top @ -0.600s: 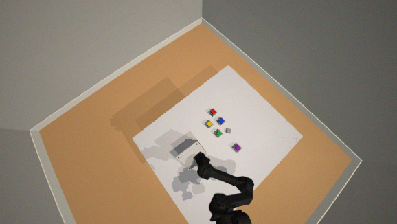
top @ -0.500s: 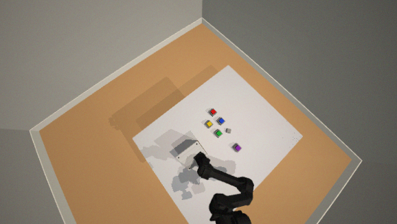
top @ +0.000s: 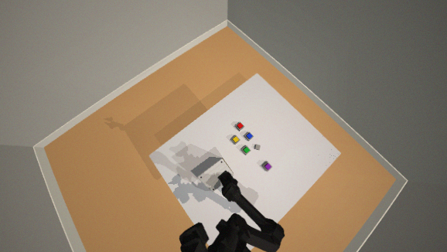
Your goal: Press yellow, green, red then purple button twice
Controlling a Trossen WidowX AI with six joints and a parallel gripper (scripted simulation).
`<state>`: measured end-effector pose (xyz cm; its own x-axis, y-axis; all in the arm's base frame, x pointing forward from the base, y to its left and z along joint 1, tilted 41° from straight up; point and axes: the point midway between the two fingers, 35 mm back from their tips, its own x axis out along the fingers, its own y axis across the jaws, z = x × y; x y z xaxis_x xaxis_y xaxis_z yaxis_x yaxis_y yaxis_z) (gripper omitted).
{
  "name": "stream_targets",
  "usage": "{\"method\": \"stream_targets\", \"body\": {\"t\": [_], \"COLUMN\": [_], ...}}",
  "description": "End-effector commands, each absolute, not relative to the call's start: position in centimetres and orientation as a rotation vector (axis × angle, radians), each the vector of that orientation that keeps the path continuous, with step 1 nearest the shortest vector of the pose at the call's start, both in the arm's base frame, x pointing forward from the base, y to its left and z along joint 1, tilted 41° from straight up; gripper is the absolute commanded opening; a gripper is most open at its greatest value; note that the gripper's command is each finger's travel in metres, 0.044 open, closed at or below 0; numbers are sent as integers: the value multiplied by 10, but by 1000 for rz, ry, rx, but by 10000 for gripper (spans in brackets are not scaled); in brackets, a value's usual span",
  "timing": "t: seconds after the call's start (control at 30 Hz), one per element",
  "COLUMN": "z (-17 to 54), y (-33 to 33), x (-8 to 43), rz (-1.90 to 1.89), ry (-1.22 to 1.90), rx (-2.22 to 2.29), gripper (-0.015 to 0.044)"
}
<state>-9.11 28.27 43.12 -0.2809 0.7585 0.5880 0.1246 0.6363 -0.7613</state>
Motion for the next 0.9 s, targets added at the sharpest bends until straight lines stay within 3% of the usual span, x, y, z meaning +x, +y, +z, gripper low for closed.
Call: {"method": "stream_targets", "body": {"t": [0.0,0.43,0.87], "z": [385,232,79], "y": [341,417,373], "x": [-64,45,160], "rz": [1020,1379,1080], "ry": [-1514,-524,529], "rx": [-838,-998,-908], "gripper": [400,400,400]}}
